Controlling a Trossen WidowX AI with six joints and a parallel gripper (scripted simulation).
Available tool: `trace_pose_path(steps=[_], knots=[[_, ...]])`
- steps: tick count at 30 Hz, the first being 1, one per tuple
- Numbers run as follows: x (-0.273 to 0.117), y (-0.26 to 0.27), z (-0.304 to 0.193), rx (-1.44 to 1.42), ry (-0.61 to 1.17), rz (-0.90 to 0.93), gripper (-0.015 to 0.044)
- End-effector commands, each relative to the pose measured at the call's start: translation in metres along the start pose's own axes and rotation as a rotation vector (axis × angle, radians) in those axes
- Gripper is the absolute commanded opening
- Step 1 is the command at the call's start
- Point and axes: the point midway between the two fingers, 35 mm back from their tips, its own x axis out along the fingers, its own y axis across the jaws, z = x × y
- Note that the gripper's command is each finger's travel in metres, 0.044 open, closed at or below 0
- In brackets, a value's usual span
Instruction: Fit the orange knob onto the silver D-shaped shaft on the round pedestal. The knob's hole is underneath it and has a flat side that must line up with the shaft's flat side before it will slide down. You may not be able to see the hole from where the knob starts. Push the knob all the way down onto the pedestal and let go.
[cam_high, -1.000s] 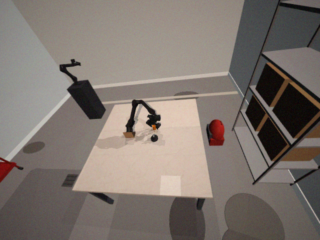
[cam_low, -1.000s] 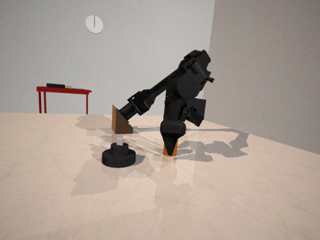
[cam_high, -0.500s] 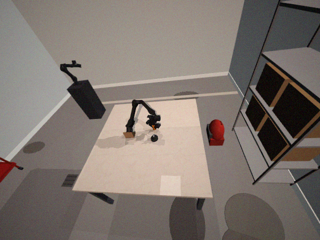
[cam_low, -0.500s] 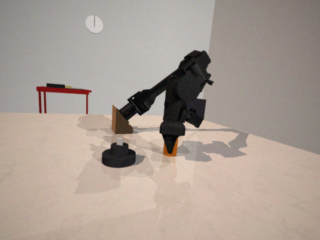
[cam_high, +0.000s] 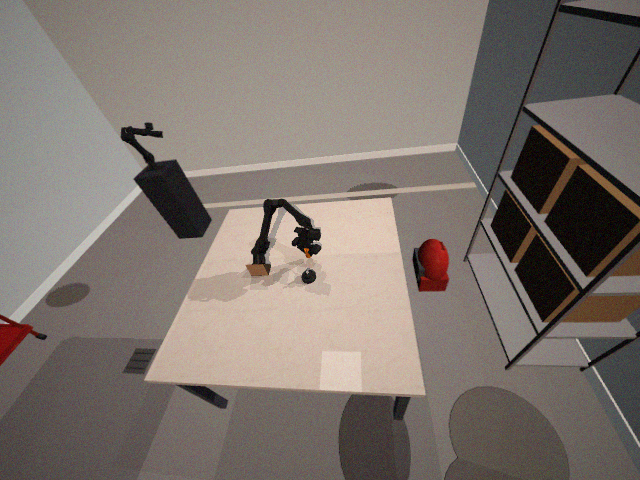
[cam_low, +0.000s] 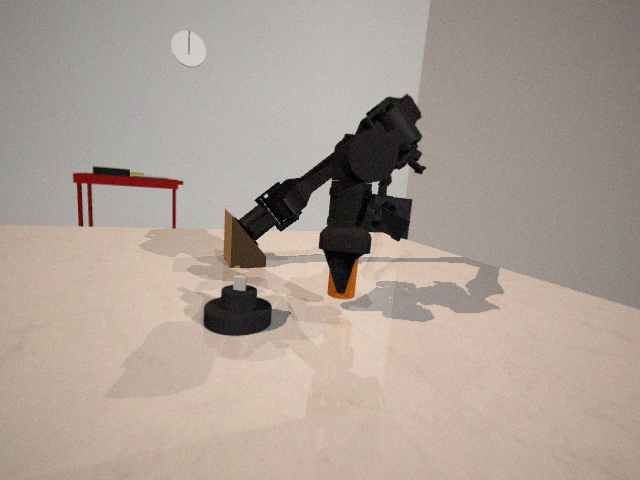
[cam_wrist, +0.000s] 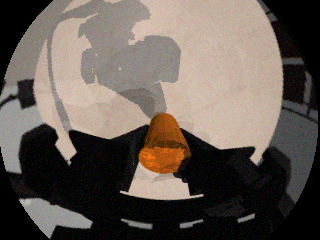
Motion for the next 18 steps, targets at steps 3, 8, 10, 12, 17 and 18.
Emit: trace_pose_path(steps=[3,8,10,12,17,18], knots=[[-0.022,-0.005,0.0,0.006,0.007,-0.018,0.0],[-0.038,-0.006,0.0,0.015,0.009,-0.024,0.0],[-0.044,-0.007,0.0,0.017,0.009,-0.025,0.0],[-0.051,-0.008,0.0,0.019,0.008,-0.026,0.0],[-0.067,-0.008,0.0,0.023,0.005,-0.027,0.0],[-0.07,-0.008,0.0,0.023,0.004,-0.027,0.0]])
